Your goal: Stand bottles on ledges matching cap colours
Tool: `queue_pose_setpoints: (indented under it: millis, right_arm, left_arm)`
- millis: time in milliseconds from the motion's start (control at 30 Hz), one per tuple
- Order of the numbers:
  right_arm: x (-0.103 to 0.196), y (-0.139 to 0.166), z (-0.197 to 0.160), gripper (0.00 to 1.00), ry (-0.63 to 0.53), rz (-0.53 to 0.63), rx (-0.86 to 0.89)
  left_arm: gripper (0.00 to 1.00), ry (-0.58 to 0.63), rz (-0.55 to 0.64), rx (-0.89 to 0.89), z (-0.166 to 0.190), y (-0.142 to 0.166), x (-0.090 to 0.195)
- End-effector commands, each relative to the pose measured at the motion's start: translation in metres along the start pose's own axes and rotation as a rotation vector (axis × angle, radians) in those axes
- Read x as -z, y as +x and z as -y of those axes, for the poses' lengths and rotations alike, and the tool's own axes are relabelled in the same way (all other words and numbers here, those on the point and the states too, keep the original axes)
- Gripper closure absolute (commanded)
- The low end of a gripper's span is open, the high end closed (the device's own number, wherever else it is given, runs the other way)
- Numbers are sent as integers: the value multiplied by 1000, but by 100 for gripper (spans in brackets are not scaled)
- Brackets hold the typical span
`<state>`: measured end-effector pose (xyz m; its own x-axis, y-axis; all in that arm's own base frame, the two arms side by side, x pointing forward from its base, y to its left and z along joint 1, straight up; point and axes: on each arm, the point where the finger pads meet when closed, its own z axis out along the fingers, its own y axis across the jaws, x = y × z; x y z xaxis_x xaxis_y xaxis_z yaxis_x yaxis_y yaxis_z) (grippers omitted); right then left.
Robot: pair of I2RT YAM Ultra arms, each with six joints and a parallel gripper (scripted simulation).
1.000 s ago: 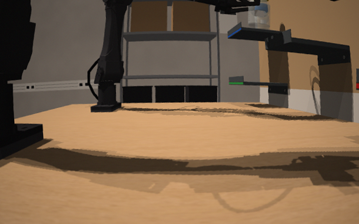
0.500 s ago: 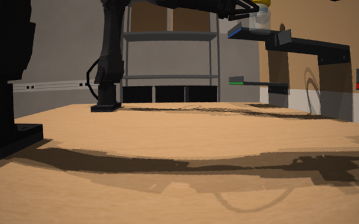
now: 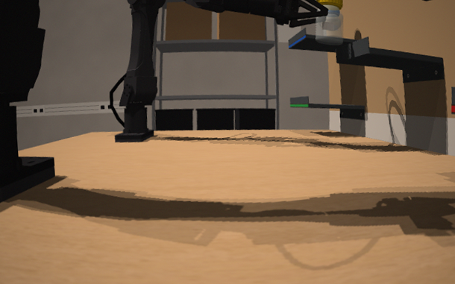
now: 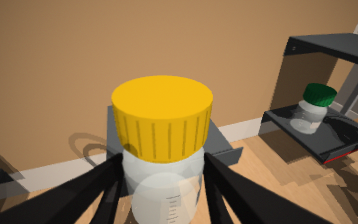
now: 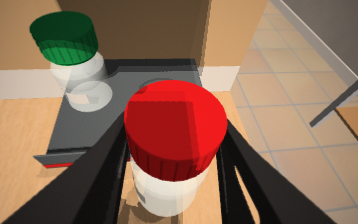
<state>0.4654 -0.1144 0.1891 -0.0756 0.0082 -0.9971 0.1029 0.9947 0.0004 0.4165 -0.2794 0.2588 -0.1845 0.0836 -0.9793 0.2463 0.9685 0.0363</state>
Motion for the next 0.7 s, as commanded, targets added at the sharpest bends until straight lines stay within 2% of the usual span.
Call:
queue_pose_setpoints:
  millis: [0, 300, 500, 667]
  right_arm:
    - [-5, -50, -2, 50, 1, 96, 18]
    - [-7, -56, -1, 50, 4, 115, 21]
    - [-19, -54, -1, 50, 9, 120, 22]
    - [-40, -57, -2, 50, 10, 134, 26]
  left_arm:
    - [51, 15, 100, 45, -2, -61, 16]
    - [51, 19, 124, 62, -2, -74, 19]
    - [51, 24, 122, 58, -1, -71, 5]
    - [51, 30, 142, 69, 0, -77, -12]
